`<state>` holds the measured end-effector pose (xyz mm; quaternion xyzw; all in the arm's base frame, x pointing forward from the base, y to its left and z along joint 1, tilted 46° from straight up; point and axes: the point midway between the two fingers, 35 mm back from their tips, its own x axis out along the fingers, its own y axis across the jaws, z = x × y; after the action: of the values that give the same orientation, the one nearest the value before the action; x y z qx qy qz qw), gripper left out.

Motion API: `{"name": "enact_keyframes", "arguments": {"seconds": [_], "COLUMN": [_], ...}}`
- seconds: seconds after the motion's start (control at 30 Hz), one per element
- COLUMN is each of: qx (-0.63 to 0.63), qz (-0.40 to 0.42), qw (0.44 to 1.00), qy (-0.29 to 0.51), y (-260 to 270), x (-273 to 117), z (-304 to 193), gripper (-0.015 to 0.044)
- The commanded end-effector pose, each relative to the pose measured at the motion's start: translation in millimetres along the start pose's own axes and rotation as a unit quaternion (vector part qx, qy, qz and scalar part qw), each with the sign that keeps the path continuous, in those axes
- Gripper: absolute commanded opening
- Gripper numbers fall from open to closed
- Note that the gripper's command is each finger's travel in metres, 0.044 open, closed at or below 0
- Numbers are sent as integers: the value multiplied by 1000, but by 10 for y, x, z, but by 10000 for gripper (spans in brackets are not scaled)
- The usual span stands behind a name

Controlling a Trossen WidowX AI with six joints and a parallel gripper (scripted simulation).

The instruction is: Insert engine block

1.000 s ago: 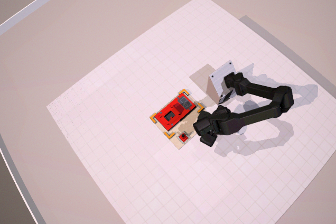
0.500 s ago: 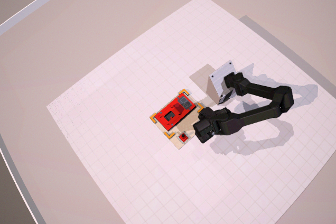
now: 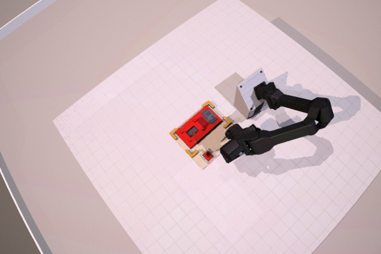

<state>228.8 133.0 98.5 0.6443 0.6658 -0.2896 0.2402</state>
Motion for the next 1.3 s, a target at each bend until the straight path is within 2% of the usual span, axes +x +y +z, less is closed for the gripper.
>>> {"name": "enact_keyframes", "arguments": {"seconds": [0.0,1.27], "qx": [2,2], "qz": [-1,-1], "qw": [1000,1000], "qy": [2,4], "y": [-5,-11], "x": [88,802], "z": [-5,-13], "gripper": [0,0]}}
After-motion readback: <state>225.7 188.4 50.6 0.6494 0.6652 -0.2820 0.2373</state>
